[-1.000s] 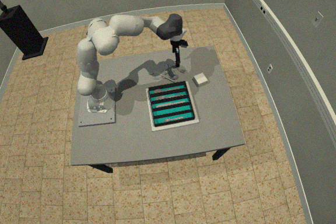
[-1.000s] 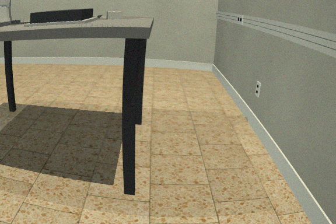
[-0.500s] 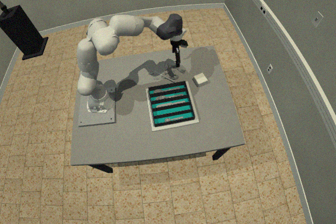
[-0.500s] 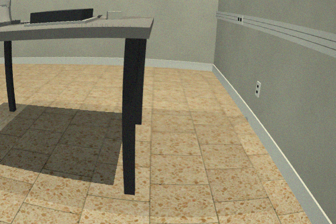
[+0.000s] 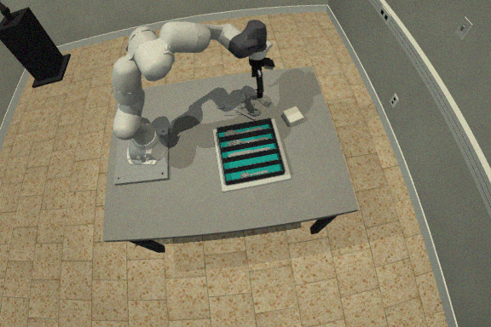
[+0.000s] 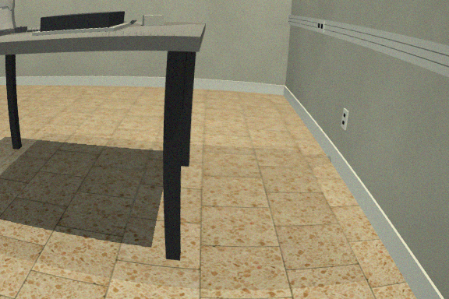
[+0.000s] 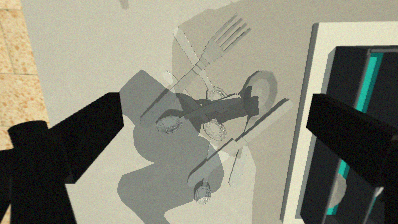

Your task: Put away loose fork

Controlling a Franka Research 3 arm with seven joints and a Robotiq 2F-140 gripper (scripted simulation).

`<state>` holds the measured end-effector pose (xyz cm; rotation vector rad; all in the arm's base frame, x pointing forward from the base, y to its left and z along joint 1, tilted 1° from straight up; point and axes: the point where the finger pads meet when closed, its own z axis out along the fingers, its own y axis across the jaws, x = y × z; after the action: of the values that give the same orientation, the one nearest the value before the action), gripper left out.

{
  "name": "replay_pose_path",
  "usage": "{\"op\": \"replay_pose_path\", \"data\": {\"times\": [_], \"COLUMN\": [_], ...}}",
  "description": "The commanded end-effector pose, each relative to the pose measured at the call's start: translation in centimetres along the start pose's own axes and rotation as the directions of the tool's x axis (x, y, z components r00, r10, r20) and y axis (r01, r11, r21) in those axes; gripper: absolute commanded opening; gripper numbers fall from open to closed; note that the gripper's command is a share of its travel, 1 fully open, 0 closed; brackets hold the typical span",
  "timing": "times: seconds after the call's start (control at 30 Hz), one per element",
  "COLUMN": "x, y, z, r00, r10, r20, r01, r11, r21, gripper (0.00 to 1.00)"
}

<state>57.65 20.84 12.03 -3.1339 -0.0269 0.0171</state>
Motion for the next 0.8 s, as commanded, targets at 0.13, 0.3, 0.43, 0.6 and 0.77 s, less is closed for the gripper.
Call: {"op": "replay_pose_path", "data": {"times": [0.13, 0.3, 0.43, 0.6, 0.77], "x": [0.2, 0.2, 0.2, 0.0, -0.1], "y": [0.0, 0.0, -0.1, -0.8, -1.0], "z": [-0.1, -0.1, -0.2, -0.5, -0.6], "r00": [1.000, 1.000, 1.000, 0.974, 0.953], "r10": [-0.007, -0.007, 0.029, 0.226, 0.303], "r20": [-0.005, -0.005, -0.004, -0.004, -0.004], "r01": [0.007, 0.007, -0.029, -0.226, -0.303], "r11": [1.000, 1.000, 1.000, 0.974, 0.953], "r21": [0.000, 0.000, 0.000, 0.001, 0.001], "gripper": [1.00, 1.00, 1.00, 1.00, 1.00]}}
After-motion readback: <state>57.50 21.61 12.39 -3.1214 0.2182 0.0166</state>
